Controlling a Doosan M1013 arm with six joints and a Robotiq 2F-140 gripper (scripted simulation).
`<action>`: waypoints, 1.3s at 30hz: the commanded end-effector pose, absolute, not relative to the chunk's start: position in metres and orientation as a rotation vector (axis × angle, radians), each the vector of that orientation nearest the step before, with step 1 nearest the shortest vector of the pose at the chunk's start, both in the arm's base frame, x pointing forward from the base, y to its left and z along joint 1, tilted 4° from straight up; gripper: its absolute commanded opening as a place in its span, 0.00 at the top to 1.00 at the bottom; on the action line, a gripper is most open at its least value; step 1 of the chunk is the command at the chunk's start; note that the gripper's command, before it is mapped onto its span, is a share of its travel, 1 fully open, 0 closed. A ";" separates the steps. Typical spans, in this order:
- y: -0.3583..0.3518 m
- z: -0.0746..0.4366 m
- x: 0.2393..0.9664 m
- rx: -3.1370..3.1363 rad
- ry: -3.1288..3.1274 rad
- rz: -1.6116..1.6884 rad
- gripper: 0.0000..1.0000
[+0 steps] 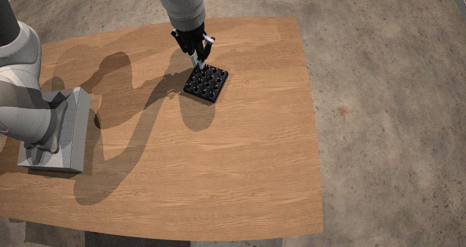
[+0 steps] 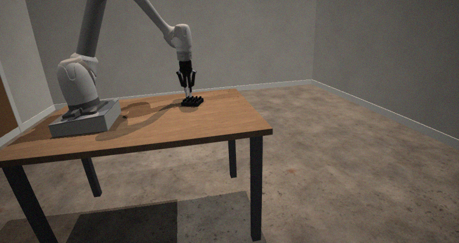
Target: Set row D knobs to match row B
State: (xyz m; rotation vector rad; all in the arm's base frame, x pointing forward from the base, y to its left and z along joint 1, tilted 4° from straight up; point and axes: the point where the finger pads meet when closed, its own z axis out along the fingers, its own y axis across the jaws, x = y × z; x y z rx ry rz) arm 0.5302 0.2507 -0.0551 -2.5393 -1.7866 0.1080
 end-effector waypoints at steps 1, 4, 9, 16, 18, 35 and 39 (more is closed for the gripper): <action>0.251 -0.055 0.530 -2.539 -1.787 0.108 0.88; 0.251 -0.055 0.530 -2.539 -1.787 0.108 0.88; 0.251 -0.055 0.530 -2.539 -1.787 0.108 0.95; 0.251 -0.055 0.530 -2.539 -1.787 0.108 0.95; 0.251 -0.055 0.530 -2.539 -1.787 0.108 0.95; 0.251 -0.055 0.530 -2.539 -1.787 0.108 0.95; 0.251 -0.055 0.530 -2.539 -1.787 0.108 0.95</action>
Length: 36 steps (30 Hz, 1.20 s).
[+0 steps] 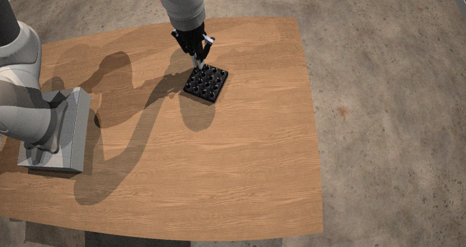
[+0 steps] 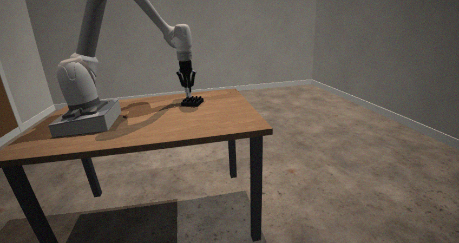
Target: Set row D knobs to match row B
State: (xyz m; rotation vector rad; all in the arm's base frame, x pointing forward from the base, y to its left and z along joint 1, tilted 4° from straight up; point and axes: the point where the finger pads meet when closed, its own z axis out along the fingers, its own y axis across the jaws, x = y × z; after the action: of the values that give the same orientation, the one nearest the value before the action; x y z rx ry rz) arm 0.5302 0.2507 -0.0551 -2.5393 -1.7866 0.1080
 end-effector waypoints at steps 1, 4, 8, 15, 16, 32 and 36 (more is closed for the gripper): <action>0.251 -0.055 0.530 -2.539 -1.787 0.108 0.95; 0.251 -0.055 0.530 -2.538 -1.788 0.108 0.95; 0.251 -0.055 0.530 -2.532 -1.797 0.107 0.95; 0.251 -0.055 0.530 -2.513 -1.821 0.107 0.95; 0.251 -0.055 0.530 -2.508 -1.829 0.107 0.95; 0.251 -0.055 0.530 -2.349 -2.021 0.102 0.95; 0.251 -0.055 0.530 -2.271 -2.104 0.099 0.95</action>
State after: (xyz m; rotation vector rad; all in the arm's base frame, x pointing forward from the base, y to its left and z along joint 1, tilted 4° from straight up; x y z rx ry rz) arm 0.5302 0.2507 -0.0551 -2.3073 -2.0679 0.1014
